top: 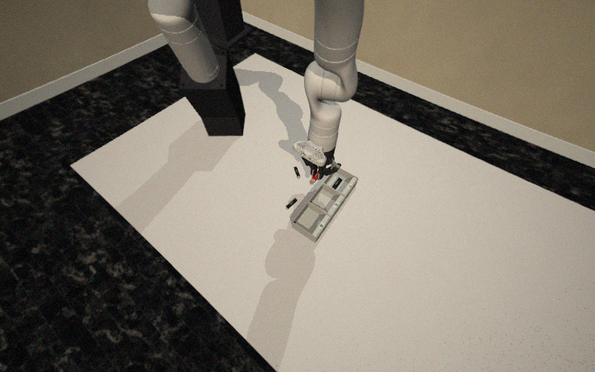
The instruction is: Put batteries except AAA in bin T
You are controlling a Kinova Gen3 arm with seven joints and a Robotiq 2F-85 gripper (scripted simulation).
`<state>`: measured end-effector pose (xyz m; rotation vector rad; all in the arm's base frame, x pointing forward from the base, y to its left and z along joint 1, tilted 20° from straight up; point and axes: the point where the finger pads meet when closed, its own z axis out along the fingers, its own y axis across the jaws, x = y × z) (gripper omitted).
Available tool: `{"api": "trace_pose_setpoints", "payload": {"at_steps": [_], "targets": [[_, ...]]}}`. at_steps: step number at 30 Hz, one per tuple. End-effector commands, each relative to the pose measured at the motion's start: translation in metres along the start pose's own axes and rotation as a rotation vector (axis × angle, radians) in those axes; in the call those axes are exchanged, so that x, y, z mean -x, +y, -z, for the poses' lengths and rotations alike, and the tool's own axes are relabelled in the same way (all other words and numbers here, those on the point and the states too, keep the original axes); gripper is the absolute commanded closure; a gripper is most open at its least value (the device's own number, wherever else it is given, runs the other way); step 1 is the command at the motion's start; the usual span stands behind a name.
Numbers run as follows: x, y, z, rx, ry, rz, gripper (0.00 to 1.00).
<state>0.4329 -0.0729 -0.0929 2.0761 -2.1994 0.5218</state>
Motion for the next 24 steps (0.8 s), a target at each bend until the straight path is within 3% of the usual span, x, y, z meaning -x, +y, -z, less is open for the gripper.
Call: {"api": "trace_pose_setpoints", "payload": {"at_steps": [1,12,24], "targets": [[0.016,-0.019,0.001,-0.007,-0.001,-0.03,0.91],[0.048,-0.06,0.002,-0.007,-0.001,-0.03,0.91],[0.046,-0.061,0.002,-0.007,-0.001,-0.03,0.91]]}}
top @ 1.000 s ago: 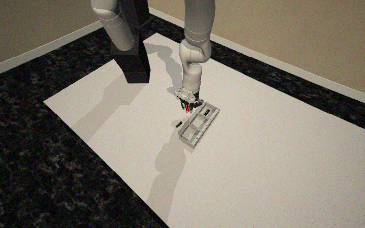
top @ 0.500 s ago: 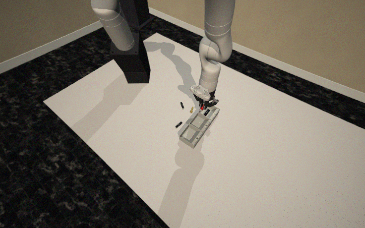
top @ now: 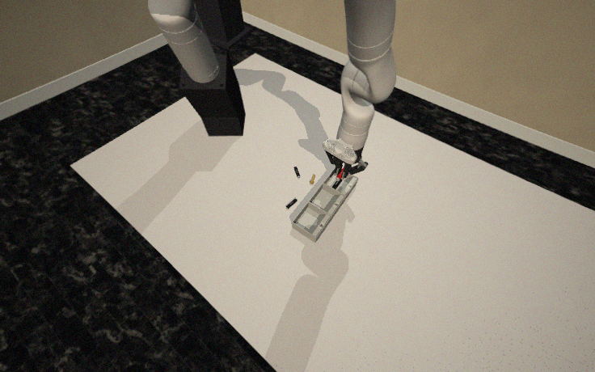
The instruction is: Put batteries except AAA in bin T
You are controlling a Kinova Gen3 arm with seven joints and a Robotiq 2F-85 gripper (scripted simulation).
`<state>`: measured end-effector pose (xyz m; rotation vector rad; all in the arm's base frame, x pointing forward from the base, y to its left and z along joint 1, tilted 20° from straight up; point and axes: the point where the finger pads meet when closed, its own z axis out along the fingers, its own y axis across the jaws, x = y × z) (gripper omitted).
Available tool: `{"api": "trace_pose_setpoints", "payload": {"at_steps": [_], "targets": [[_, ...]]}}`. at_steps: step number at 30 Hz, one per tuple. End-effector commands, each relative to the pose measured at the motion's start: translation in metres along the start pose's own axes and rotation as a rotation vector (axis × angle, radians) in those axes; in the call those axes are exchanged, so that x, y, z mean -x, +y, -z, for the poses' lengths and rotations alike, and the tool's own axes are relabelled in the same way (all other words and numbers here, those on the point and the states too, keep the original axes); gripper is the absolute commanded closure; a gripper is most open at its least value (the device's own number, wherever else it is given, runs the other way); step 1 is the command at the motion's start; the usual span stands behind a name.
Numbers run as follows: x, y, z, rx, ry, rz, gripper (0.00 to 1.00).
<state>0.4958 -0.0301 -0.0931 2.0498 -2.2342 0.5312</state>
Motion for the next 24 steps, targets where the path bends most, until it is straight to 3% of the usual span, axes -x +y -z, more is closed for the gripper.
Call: {"api": "trace_pose_setpoints", "payload": {"at_steps": [1,18,24], "targets": [[0.0,0.0,0.001,-0.001,0.0,0.0,0.91],[0.001,0.002,0.0,-0.001,0.0,0.0,0.91],[0.001,0.002,-0.011,-0.001,0.0,0.0,0.91]]}}
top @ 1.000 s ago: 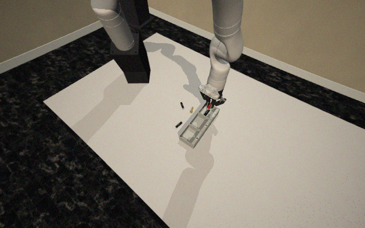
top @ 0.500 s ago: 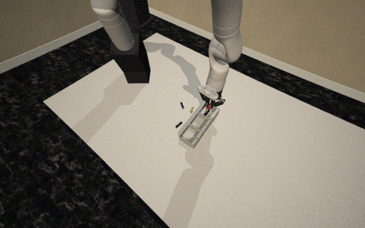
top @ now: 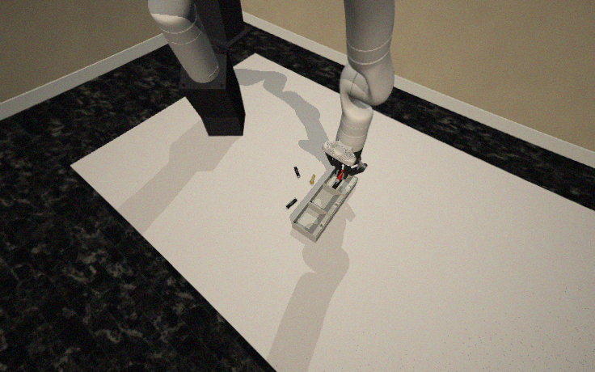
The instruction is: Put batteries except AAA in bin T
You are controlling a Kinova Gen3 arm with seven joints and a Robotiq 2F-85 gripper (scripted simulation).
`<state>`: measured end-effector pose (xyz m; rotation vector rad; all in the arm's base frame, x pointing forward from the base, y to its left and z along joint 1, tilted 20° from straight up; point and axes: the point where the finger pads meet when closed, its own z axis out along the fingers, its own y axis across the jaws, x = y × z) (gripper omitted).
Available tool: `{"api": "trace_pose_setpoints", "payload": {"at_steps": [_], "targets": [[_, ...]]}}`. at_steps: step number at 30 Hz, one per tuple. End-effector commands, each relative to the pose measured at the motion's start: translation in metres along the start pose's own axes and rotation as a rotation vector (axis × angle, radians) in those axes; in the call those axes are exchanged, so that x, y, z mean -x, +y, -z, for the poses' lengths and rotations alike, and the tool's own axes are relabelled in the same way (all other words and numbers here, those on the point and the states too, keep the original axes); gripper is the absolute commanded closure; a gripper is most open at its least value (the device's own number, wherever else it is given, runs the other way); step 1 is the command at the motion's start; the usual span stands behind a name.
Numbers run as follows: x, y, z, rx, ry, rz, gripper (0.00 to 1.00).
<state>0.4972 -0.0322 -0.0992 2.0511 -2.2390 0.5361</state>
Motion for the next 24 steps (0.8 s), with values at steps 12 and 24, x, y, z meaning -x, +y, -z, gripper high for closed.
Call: {"api": "trace_pose_setpoints", "payload": {"at_steps": [12,24], "targets": [[0.001,0.003,-0.022,0.004,0.001,0.002,0.91],[0.001,0.003,-0.022,0.004,0.001,0.002,0.91]]}}
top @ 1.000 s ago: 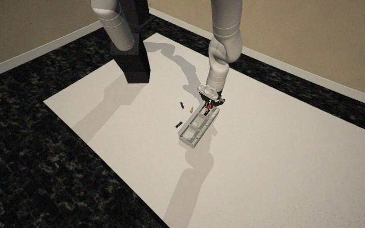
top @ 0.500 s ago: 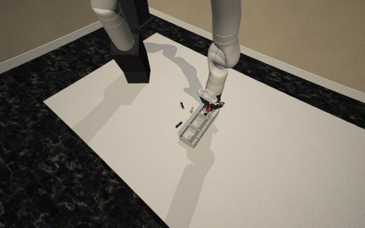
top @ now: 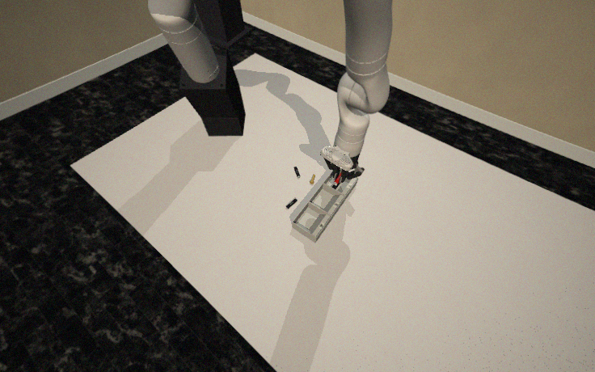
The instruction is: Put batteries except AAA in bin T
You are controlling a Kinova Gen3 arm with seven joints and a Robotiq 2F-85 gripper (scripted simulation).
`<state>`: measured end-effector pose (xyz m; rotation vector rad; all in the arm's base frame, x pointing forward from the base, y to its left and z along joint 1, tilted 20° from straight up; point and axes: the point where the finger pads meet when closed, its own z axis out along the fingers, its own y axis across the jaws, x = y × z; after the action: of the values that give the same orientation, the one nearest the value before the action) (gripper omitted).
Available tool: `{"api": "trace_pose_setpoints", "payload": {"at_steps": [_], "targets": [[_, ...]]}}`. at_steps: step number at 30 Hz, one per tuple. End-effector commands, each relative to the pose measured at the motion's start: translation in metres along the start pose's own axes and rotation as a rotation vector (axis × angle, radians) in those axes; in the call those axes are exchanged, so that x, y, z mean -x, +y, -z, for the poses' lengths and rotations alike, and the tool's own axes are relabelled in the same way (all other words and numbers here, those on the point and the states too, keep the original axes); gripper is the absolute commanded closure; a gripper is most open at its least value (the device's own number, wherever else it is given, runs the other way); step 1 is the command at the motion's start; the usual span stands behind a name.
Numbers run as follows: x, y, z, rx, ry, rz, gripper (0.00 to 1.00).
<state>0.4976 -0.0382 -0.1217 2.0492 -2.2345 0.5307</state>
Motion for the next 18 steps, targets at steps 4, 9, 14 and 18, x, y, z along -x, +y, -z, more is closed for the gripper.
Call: {"api": "trace_pose_setpoints", "payload": {"at_steps": [4,9,14,18], "targets": [[0.0002,-0.0009,0.0006,-0.001,-0.001,0.0,0.71],[0.0002,-0.0009,0.0006,-0.001,-0.001,0.0,0.71],[0.0003,-0.0009,0.0007,-0.002,-0.001,0.0,0.71],[0.0003,-0.0009,0.0007,-0.002,-0.001,0.0,0.71]]}}
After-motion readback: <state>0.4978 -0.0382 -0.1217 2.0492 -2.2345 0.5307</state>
